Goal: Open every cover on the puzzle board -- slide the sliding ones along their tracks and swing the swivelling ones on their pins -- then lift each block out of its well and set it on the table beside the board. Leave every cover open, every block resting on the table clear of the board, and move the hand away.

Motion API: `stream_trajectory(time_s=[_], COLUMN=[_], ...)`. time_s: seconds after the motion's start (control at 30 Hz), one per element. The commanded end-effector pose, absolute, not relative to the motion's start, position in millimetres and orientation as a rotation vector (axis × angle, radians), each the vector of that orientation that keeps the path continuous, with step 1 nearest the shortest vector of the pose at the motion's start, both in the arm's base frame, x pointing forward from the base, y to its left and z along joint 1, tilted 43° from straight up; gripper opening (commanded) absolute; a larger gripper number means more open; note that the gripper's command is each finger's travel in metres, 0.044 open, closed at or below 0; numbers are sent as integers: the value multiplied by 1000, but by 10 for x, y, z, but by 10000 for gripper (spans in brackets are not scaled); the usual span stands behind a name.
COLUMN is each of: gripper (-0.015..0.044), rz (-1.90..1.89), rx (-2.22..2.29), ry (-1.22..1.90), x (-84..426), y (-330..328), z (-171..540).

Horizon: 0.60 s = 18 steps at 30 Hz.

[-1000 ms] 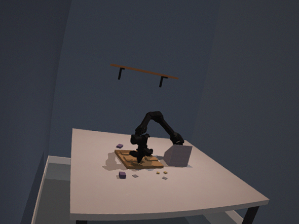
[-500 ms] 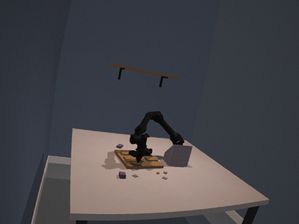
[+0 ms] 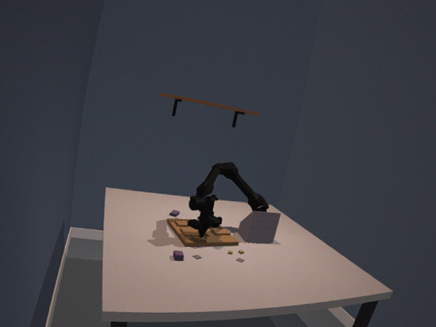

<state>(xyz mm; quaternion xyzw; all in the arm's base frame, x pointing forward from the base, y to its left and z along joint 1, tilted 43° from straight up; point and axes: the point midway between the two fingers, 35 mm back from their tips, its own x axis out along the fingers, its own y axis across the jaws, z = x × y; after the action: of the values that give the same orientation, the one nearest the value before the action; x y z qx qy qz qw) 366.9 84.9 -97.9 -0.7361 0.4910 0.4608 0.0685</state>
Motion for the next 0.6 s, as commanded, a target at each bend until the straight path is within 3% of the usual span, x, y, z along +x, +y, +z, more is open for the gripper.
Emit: stream_trajectory(time_s=[0.0,0.57], gripper=[0,0], rz=[1385,1387], rx=[-2219,-2218], ry=[1481,1479], x=[3686,3669], y=[825,857], z=[-975,-971])
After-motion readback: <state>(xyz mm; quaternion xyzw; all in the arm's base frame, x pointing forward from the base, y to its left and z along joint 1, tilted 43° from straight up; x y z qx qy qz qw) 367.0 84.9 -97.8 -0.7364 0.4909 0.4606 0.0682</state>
